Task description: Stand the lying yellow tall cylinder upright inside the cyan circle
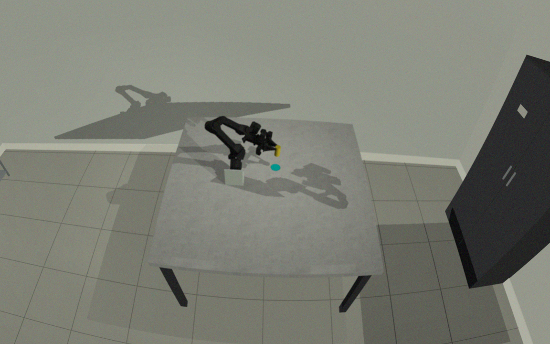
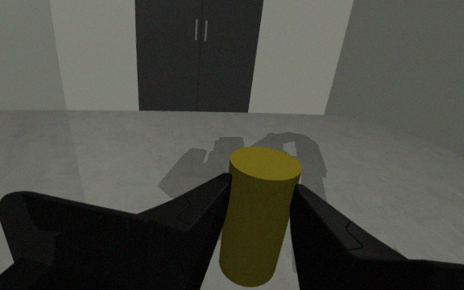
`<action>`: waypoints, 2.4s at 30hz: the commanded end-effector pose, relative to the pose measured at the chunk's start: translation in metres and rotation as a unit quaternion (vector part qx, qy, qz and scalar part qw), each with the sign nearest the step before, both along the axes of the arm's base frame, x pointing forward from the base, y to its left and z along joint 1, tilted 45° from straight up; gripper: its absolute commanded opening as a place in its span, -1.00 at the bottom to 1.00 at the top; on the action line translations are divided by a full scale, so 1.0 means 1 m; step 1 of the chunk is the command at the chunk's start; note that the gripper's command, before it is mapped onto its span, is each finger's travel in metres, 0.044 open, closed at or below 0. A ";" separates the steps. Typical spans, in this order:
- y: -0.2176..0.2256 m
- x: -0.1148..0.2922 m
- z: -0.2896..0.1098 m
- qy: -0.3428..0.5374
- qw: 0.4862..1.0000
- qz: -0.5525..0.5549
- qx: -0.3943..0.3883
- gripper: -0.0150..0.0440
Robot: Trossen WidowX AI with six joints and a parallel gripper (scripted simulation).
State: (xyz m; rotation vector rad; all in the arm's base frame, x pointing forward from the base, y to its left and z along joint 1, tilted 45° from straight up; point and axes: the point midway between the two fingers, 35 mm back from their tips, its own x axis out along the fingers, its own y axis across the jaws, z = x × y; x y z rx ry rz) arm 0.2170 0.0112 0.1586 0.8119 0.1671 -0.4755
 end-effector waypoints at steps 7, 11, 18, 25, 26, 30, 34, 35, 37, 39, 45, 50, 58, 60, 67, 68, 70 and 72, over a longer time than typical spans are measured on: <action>-0.001 -0.001 -0.001 -0.005 1.000 -0.004 0.002 -0.14; -0.001 -0.001 -0.001 -0.005 1.000 -0.004 0.002 -0.14; 0.006 0.002 -0.007 -0.002 1.000 -0.005 0.005 -0.14; 0.017 0.007 -0.017 0.002 1.000 -0.006 0.007 -0.14; 0.019 0.007 -0.019 0.002 1.000 -0.007 0.007 -0.14; 0.025 0.009 -0.025 0.003 1.000 -0.007 0.008 -0.14; 0.031 0.010 -0.031 0.004 1.000 -0.007 0.008 -0.14; 0.033 0.011 -0.033 0.004 1.000 -0.007 0.008 -0.14; 0.036 0.011 -0.036 0.004 1.000 -0.007 0.008 -0.14; 0.039 0.011 -0.040 0.003 1.000 -0.007 0.007 -0.14; 0.048 0.011 -0.049 0.002 1.000 -0.007 0.006 -0.14; 0.055 0.011 -0.058 -0.001 1.000 -0.006 0.005 -0.14; 0.062 0.010 -0.067 -0.003 1.000 -0.004 0.003 -0.14; 0.066 0.010 -0.069 -0.002 1.000 -0.003 0.004 -0.14; 0.075 0.009 -0.078 -0.001 1.000 -0.002 0.007 -0.14; 0.075 0.009 -0.078 -0.001 1.000 -0.002 0.007 -0.14; 0.075 0.009 -0.078 -0.001 1.000 -0.002 0.007 -0.14; 0.075 0.009 -0.078 -0.001 1.000 -0.002 0.007 -0.14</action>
